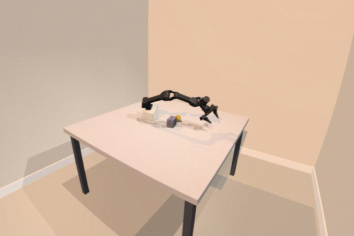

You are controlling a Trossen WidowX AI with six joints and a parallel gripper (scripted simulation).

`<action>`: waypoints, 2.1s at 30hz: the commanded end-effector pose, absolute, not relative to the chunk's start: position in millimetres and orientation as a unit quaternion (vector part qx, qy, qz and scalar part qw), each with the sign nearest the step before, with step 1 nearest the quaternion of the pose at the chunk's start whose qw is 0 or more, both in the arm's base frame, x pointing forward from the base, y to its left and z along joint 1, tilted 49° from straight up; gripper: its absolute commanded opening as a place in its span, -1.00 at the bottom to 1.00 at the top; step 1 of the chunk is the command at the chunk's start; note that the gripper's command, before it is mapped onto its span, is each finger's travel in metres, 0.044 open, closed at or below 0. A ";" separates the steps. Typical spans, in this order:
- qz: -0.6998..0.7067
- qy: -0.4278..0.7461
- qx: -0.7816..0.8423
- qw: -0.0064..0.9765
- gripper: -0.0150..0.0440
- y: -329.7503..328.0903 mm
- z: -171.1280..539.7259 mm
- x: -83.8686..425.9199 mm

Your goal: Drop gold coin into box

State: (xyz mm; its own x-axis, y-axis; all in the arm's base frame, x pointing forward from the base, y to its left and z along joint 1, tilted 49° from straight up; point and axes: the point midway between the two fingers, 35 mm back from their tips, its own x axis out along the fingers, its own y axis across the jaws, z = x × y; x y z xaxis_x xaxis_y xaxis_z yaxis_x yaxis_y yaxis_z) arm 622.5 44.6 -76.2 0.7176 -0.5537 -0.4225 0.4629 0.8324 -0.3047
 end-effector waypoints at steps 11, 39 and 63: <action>-0.181 0.487 -0.233 0.822 0.05 101.1 -105.6 500.4; -0.104 0.712 -0.444 0.534 0.05 57.3 -72.0 278.3; -0.104 0.712 -0.444 0.535 0.05 28.8 -99.6 279.7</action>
State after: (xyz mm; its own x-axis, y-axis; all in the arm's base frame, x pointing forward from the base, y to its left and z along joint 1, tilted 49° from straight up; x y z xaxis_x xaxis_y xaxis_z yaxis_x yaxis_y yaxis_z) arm 280.9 32.4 -96.1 -0.0342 -0.7389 -0.6729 -0.5130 0.5908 -0.6227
